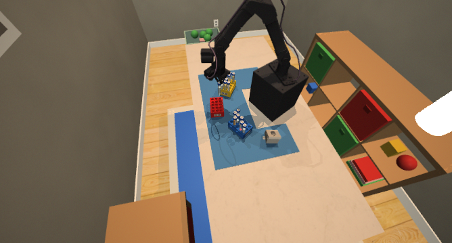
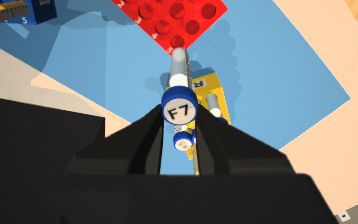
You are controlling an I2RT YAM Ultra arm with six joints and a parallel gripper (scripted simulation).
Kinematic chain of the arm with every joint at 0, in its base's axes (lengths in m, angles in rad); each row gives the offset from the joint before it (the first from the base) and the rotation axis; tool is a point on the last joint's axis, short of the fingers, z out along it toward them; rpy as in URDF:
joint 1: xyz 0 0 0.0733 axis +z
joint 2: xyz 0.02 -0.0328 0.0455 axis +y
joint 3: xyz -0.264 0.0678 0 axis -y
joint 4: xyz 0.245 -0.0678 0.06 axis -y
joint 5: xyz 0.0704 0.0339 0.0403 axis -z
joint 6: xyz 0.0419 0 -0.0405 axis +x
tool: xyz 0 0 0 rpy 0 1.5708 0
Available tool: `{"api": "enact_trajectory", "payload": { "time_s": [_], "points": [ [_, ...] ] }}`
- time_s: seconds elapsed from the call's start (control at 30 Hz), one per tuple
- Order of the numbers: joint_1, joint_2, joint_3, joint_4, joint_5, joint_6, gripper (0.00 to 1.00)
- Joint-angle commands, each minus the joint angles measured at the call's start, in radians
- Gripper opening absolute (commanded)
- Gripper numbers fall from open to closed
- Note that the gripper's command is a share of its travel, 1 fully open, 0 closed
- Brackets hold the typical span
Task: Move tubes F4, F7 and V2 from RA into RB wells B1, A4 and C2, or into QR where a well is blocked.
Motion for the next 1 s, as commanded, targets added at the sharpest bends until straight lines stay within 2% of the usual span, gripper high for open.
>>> {"api": "enact_trajectory", "payload": {
  "time_s": [0.0,0.1,0.8,0.97],
  "points": [
    [-0.003,0.023,0.042,-0.034,-0.007,-0.007,0.0],
    [-0.001,0.007,0.024,-0.024,-0.002,-0.002,0.0],
    [-0.001,0.007,0.024,-0.024,-0.002,-0.002,0.0],
    [0.002,-0.019,-0.013,-0.03,-0.007,-0.004,0.0]
  ]
}}
